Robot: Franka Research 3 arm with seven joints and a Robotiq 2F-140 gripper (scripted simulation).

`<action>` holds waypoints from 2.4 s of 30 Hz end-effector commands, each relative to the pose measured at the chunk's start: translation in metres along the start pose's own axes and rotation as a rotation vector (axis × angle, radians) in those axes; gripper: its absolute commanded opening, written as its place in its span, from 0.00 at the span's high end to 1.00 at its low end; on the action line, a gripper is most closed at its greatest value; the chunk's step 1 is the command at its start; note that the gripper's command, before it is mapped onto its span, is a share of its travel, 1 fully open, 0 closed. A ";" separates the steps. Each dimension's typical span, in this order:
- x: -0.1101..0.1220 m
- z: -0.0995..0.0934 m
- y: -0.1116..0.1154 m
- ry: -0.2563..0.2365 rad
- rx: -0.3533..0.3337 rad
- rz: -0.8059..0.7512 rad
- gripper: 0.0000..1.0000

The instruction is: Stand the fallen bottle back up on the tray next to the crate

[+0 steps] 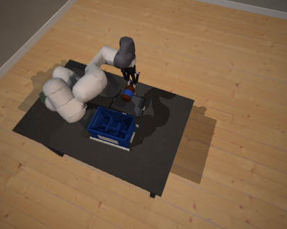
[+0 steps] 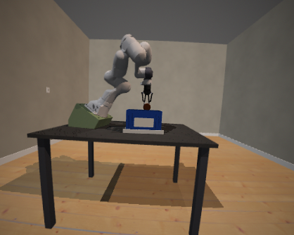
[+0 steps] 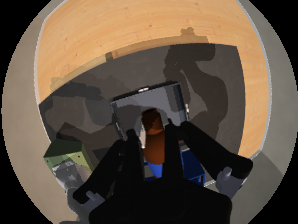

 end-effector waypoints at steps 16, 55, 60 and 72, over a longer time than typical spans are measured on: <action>0.001 -0.002 -0.001 0.001 0.004 0.232 1.00; 0.001 -0.002 -0.001 0.001 0.004 0.242 1.00; 0.001 -0.002 -0.001 0.001 0.004 0.251 1.00; 0.001 -0.002 -0.001 0.001 0.004 0.373 1.00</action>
Point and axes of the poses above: the point where the finger pads meet when closed, its own z axis out along the fingers, its own x axis across the jaws, y = z × x, the point moved 8 cm from there along -z, back along the fingers, and after that the axes turned 2 degrees about z, right-handed, at the moved point
